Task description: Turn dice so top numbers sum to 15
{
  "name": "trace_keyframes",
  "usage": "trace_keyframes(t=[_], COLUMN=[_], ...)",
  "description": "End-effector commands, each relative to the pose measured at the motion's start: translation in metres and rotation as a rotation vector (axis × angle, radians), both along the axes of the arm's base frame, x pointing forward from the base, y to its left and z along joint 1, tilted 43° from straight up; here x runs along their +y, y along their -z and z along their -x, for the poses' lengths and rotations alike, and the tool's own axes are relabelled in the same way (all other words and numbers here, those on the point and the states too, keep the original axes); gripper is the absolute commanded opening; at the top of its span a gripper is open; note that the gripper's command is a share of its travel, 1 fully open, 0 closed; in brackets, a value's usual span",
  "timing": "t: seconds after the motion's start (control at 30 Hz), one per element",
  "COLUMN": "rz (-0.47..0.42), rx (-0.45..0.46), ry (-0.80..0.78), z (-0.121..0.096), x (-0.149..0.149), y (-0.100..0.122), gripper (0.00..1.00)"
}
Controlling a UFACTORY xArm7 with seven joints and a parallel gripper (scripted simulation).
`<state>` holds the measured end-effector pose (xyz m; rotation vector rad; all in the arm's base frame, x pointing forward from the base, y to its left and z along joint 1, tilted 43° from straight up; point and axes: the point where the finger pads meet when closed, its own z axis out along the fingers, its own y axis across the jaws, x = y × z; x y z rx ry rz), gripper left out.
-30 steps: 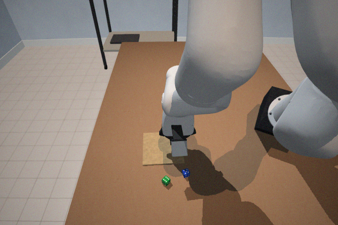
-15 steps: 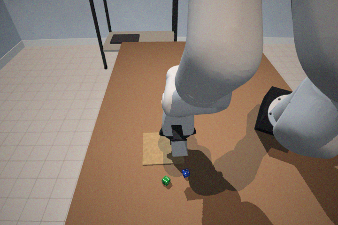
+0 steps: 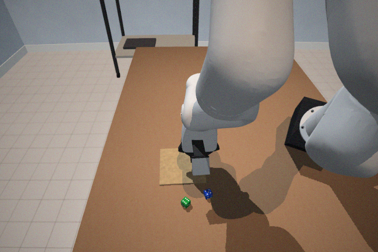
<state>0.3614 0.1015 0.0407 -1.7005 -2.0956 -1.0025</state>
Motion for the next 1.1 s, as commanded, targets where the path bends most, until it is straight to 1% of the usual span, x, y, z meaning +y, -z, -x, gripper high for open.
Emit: trace_keyframes(t=[0.0,1.07], rz=[0.001,0.001], rx=[-0.001,-0.001], ry=[0.003,0.003], z=[-0.0008,-0.0019], x=[-0.0012,0.0018], y=[-0.0004,0.0030], gripper=[0.15,0.15])
